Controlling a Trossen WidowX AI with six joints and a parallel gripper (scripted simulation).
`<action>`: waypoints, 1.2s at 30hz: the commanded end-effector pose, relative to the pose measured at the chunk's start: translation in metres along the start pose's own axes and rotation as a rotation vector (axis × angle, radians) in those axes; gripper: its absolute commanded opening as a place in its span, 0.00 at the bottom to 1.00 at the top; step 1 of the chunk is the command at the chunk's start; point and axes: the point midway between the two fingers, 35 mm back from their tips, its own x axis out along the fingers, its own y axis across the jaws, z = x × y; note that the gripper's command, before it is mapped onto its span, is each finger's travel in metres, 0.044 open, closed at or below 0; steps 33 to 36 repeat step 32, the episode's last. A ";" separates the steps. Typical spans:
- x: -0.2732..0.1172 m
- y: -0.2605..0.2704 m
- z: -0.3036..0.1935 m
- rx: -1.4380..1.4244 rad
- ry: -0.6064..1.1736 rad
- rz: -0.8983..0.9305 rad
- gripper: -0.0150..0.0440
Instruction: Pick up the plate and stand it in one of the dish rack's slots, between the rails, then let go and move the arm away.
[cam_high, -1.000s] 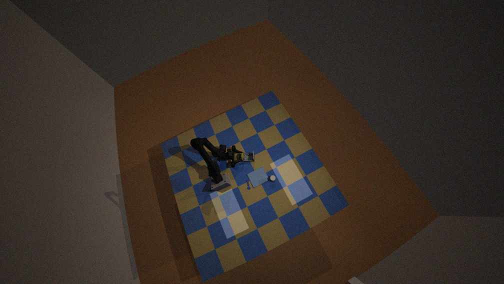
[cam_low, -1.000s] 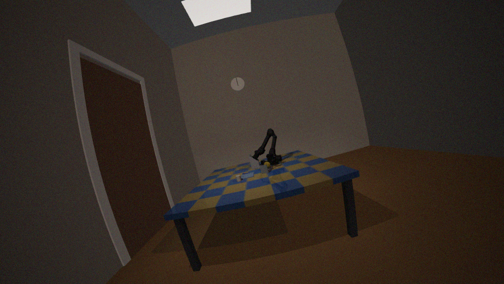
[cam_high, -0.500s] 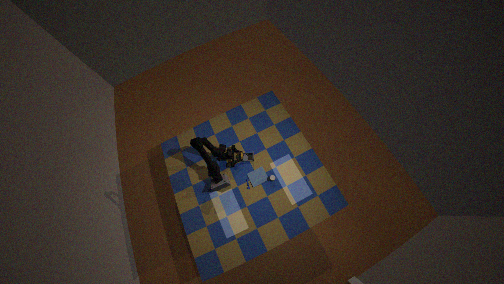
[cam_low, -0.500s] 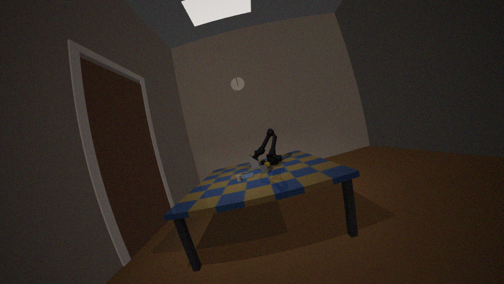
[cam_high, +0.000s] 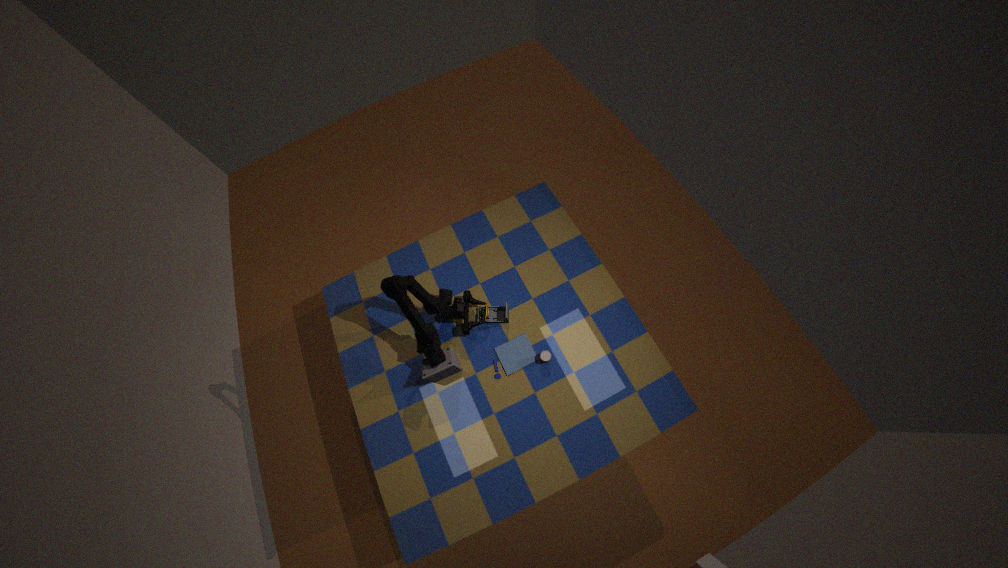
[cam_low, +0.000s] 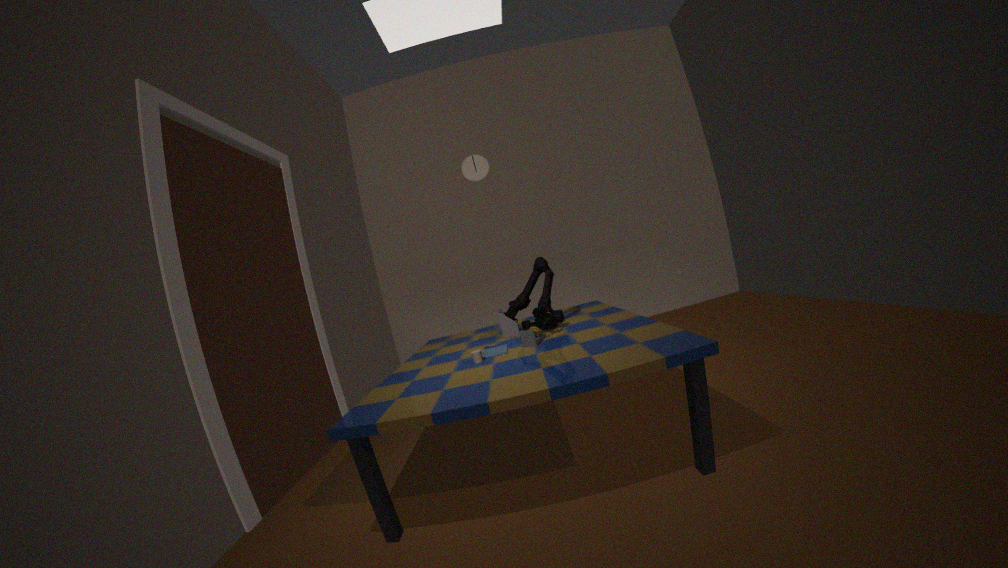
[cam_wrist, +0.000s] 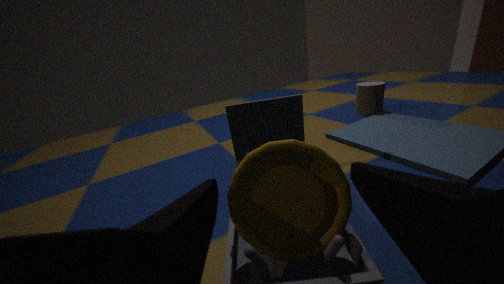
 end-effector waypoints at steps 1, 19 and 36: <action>0.000 0.000 0.000 0.000 0.000 0.000 0.93; -0.007 0.016 0.115 -0.030 -0.013 0.000 0.93; 0.016 0.001 0.119 -0.327 0.095 -0.170 0.93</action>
